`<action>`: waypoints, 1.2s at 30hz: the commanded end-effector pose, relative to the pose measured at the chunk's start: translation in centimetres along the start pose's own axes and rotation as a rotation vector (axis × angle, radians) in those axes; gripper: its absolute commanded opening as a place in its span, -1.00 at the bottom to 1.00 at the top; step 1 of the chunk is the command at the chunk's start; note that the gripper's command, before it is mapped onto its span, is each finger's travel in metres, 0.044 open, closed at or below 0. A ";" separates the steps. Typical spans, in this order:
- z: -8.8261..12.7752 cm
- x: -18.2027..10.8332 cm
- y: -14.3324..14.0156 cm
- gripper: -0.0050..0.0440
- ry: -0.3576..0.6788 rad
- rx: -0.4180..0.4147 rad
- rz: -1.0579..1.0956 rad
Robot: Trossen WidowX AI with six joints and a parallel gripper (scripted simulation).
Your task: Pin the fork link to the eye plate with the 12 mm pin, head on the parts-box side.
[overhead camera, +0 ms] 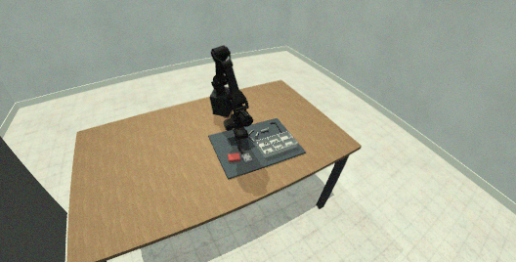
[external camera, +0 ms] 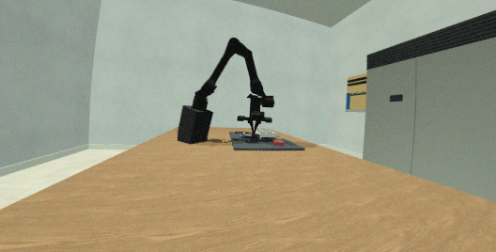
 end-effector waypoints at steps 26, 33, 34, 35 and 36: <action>1.4 0.5 0.1 -0.80 0.000 -0.001 0.003; 1.2 0.5 0.0 -0.80 0.000 -0.001 0.003; 1.0 0.7 0.0 -0.80 0.000 -0.001 0.003; 0.8 1.0 0.1 -0.80 0.000 -0.001 0.003; 0.7 1.3 0.2 -0.80 0.000 -0.001 0.003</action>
Point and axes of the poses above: the point midway between the two fingers, 35 mm back from their tips, its own z axis back along the fingers, its own y axis across the jaws, x = y × z, the point moved 6 cm from there along z, back along the fingers, and after that the axes turned 15 degrees about -z, right-handed, at the moved point
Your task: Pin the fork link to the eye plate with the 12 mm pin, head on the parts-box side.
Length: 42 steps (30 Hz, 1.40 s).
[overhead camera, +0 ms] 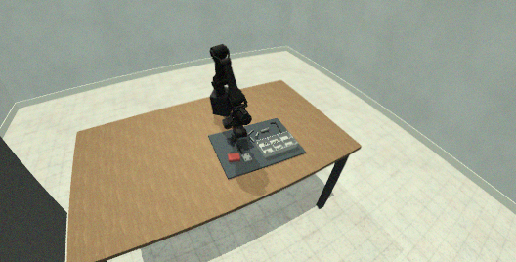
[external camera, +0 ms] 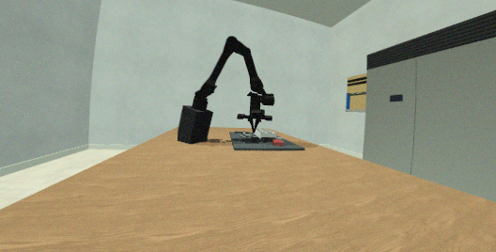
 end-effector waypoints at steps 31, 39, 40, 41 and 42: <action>-0.9 1.9 0.5 0.39 0.000 0.003 0.012; -0.9 1.9 0.4 0.39 -0.001 0.002 0.473; -0.9 1.9 0.4 0.39 -0.001 0.002 0.519; -0.9 1.9 0.4 0.39 -0.001 0.001 0.565; -0.9 1.9 0.4 0.39 -0.001 0.001 0.611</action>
Point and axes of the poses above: the point midway between the two fingers, 35 mm back from their tips, its own z axis back along the fingers, its own y axis across the jaws, x = y × z, the point moved 6 cm from there along z, back along the fingers, and after that the axes turned 15 degrees about -z, right-handed, at the moved point
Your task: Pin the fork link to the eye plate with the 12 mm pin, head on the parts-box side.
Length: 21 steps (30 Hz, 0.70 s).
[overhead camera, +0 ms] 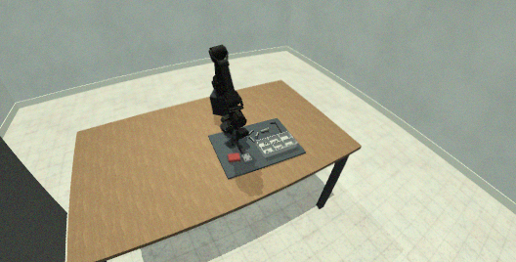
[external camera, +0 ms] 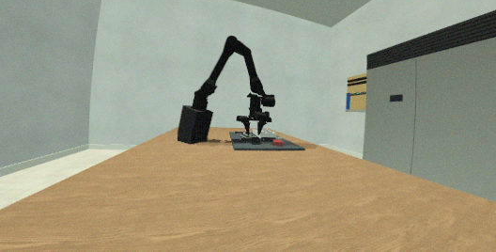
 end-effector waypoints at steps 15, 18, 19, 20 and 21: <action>-0.1 -0.1 -0.1 0.39 0.002 -0.002 0.834; -0.1 -0.1 -0.1 0.39 0.003 -0.001 0.972; -0.1 -0.1 -0.1 0.39 0.003 -0.001 1.018; -0.1 -0.1 -0.1 0.39 0.003 -0.001 1.064; -0.1 -0.1 -0.1 0.39 0.003 -0.001 1.064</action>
Point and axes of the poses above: the point midway between the two fingers, 35 mm back from their tips, its own z axis back along the fingers, its own y axis across the jaws, x = y × z, the point moved 6 cm from there along z, back along the fingers, and after that the axes turned 15 degrees about -z, right-handed, at the moved point
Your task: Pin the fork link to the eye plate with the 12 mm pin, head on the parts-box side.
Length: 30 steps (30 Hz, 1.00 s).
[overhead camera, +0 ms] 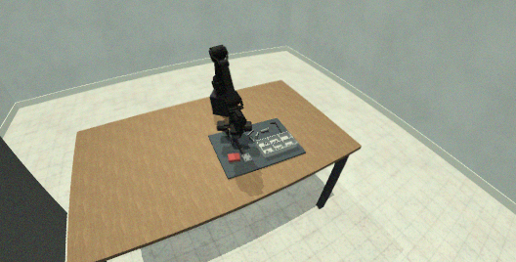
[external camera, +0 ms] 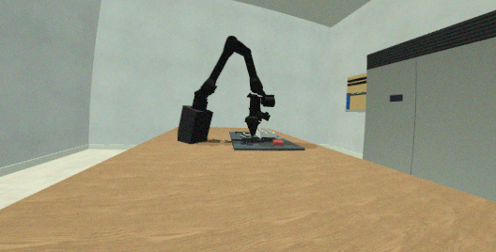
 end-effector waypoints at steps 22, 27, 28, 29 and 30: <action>-1.6 0.0 -0.1 0.39 0.002 0.001 0.203; -1.6 0.1 -0.1 0.39 0.002 0.001 0.203; -1.6 0.1 -0.1 0.39 0.002 0.001 0.203; -1.6 0.1 -0.1 0.39 0.002 0.001 0.203; -1.7 0.1 -0.1 0.39 0.002 0.001 0.203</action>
Point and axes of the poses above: the point midway between the two fingers, 35 mm back from their tips, its own z axis back along the fingers, its own y axis across the jaws, x = y × z, the point moved 6 cm from there along z, back along the fingers, and after that the axes turned 15 degrees about -z, right-handed, at the moved point
